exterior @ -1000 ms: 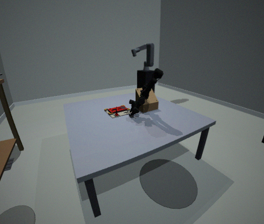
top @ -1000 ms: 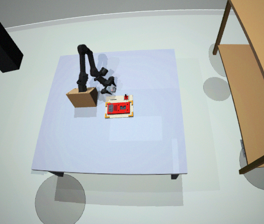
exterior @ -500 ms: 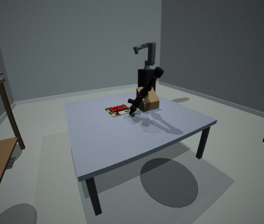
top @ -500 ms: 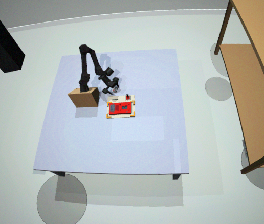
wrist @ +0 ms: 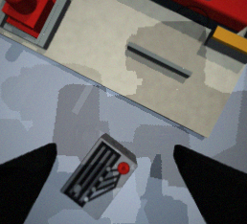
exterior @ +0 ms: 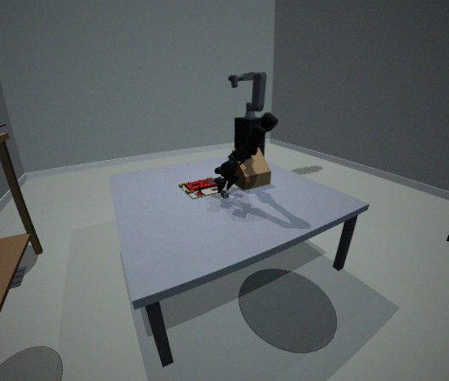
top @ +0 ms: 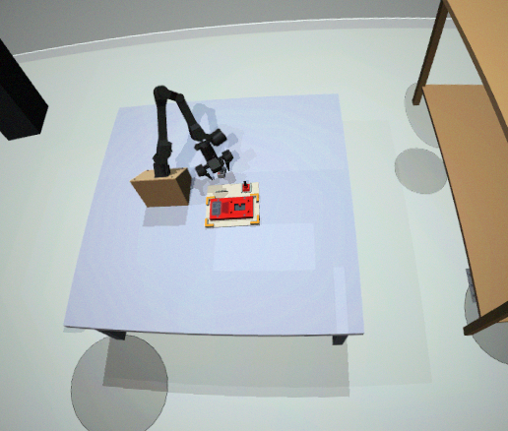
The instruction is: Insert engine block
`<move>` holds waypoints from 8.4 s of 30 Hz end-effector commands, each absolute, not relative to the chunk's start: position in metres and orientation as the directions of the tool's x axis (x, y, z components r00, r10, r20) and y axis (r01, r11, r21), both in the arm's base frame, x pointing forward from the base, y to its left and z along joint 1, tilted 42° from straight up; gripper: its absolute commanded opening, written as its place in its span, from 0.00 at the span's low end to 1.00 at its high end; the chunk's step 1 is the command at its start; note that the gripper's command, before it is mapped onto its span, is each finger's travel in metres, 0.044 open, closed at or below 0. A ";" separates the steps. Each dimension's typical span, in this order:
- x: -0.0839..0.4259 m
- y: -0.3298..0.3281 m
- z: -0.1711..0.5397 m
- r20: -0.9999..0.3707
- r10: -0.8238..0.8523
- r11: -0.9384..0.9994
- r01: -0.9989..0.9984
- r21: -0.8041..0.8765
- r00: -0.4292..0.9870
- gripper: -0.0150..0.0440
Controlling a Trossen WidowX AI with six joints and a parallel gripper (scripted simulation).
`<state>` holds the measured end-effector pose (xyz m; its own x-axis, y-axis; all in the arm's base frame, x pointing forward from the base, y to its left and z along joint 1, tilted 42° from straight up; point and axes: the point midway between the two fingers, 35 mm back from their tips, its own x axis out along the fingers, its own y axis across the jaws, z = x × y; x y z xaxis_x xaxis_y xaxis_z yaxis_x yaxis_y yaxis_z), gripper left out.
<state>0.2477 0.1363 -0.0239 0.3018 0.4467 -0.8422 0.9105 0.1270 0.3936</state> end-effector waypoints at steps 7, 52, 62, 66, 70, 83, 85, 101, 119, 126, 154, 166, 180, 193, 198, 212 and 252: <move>0.246 0.132 -0.007 -0.810 0.558 -0.079 0.983 0.169 0.184 1.00; 0.260 0.149 -0.015 -0.736 0.668 -0.240 0.968 -0.076 0.108 1.00; 0.260 0.150 -0.016 -0.736 0.668 -0.240 0.968 -0.076 0.108 0.64; 0.260 0.150 -0.016 -0.736 0.668 -0.240 0.968 -0.076 0.108 0.47; 0.260 0.150 -0.016 -0.736 0.668 -0.240 0.968 -0.076 0.108 0.42; 0.264 0.132 0.000 -0.743 0.661 -0.240 0.968 -0.074 0.107 0.25; 0.264 0.127 0.005 -0.745 0.659 -0.242 0.968 -0.073 0.109 0.25; 0.260 0.093 0.041 -0.749 0.654 -0.244 0.967 -0.071 0.109 0.25; 0.249 0.066 0.076 -0.740 0.664 -0.231 0.971 -0.065 0.109 0.25; 0.262 0.058 0.066 -0.742 0.661 -0.129 0.991 0.031 0.109 0.25; 0.301 0.018 0.010 -0.758 0.643 0.280 0.889 0.362 0.107 0.25; 0.314 0.001 -0.019 -0.756 0.646 0.460 0.736 0.497 0.108 0.25; 0.325 -0.018 -0.056 -0.752 0.650 0.620 0.496 0.608 0.109 0.25; 0.331 -0.035 -0.093 -0.748 0.654 0.715 0.230 0.660 0.112 0.25; 0.333 -0.041 -0.107 -0.746 0.656 0.735 0.125 0.666 0.113 0.25; 0.333 -0.045 -0.116 -0.745 0.658 0.747 0.026 0.664 0.113 0.52; 0.333 -0.046 -0.117 -0.745 0.658 0.745 0.045 0.665 0.113 0.52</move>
<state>0.3335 -0.0459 -0.1165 0.1160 0.6603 -0.7420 0.0912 0.7368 0.6699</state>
